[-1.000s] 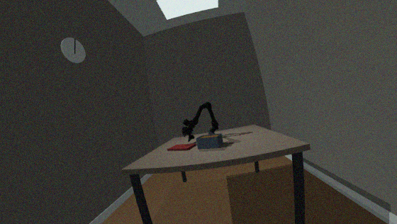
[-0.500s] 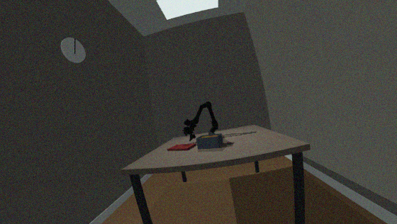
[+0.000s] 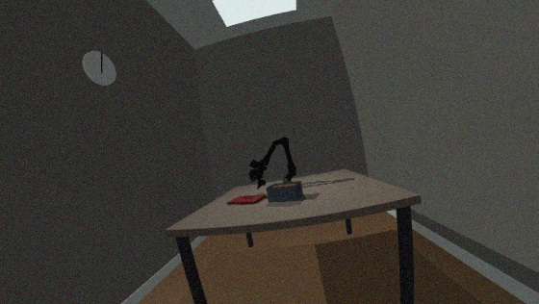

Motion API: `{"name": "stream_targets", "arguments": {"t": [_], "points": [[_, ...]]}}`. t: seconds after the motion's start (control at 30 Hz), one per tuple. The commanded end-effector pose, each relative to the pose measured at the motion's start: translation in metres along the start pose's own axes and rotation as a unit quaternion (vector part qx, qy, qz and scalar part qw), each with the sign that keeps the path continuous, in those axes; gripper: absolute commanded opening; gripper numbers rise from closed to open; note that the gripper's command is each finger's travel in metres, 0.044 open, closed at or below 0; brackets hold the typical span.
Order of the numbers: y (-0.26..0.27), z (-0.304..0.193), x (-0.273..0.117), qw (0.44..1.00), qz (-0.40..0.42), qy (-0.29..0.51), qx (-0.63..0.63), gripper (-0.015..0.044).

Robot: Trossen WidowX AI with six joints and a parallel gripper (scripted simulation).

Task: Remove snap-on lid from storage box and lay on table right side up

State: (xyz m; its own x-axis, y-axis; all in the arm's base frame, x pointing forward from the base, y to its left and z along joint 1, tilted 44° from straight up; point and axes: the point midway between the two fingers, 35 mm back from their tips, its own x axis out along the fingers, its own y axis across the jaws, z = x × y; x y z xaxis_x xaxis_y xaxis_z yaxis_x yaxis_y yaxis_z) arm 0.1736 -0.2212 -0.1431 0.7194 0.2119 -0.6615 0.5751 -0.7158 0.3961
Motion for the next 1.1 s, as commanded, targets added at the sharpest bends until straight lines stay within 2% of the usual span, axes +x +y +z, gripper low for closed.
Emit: {"name": "stream_targets", "arguments": {"t": [0.0, 0.87, 1.07], "points": [[0.006, 0.0, -0.008, 1.0, 0.002, 0.0, -0.004, 0.044], [0.031, 0.001, -0.053, 1.0, 0.002, 0.0, -0.004, 0.044], [0.028, 0.0, -0.049, 1.0, 0.002, 0.0, -0.004, 0.044]]}}
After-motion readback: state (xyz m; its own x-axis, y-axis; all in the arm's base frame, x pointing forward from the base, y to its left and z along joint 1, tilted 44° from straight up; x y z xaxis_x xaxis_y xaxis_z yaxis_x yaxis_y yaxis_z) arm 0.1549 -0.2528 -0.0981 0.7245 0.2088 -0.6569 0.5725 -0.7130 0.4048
